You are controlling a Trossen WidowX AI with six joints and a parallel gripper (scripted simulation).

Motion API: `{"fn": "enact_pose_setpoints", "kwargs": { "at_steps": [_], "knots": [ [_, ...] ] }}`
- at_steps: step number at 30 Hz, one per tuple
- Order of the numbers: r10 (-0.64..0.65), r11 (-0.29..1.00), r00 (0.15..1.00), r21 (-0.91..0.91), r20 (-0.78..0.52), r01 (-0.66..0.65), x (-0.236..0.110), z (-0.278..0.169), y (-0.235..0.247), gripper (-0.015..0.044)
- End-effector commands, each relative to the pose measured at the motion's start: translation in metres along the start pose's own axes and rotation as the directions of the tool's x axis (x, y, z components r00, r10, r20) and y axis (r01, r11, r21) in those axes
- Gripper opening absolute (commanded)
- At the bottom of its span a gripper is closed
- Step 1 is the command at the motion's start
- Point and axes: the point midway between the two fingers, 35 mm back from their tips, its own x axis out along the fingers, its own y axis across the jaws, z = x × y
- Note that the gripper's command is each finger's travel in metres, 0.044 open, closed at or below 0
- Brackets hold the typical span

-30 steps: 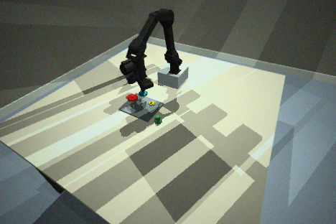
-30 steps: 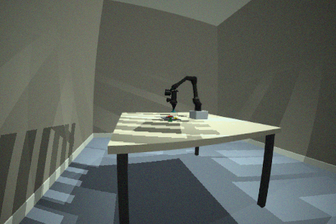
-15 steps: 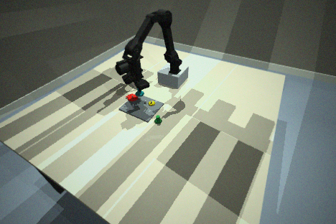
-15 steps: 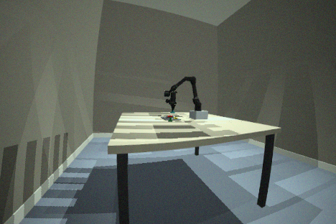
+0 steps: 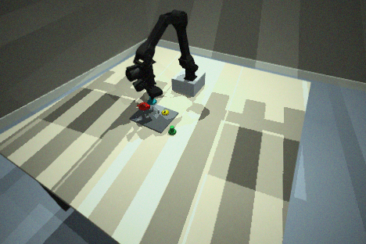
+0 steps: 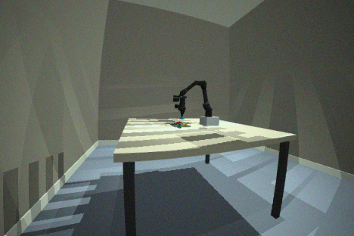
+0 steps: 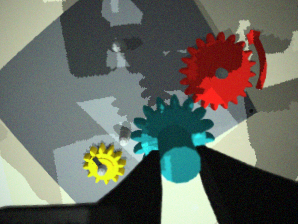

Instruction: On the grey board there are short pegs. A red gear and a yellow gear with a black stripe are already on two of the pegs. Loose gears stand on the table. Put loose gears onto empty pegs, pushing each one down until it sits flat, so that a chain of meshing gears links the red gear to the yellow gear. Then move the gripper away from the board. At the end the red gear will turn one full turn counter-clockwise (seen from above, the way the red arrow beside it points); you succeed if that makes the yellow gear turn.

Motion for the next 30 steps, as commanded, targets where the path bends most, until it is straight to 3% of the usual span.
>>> {"fn": "enact_pose_setpoints", "kwargs": {
  "at_steps": [1, 19, 30],
  "knots": [
    [-0.004, 1.000, 1.000, -0.005, 0.000, 0.004, 0.000, 0.000, -0.001, 0.0000],
    [-0.004, 0.985, 1.000, -0.172, 0.000, 0.004, 0.019, 0.000, -0.001, 0.0000],
    [-0.004, 0.999, 1.000, -0.049, 0.000, 0.004, 0.035, 0.000, -0.001, 0.0000]
  ]
}}
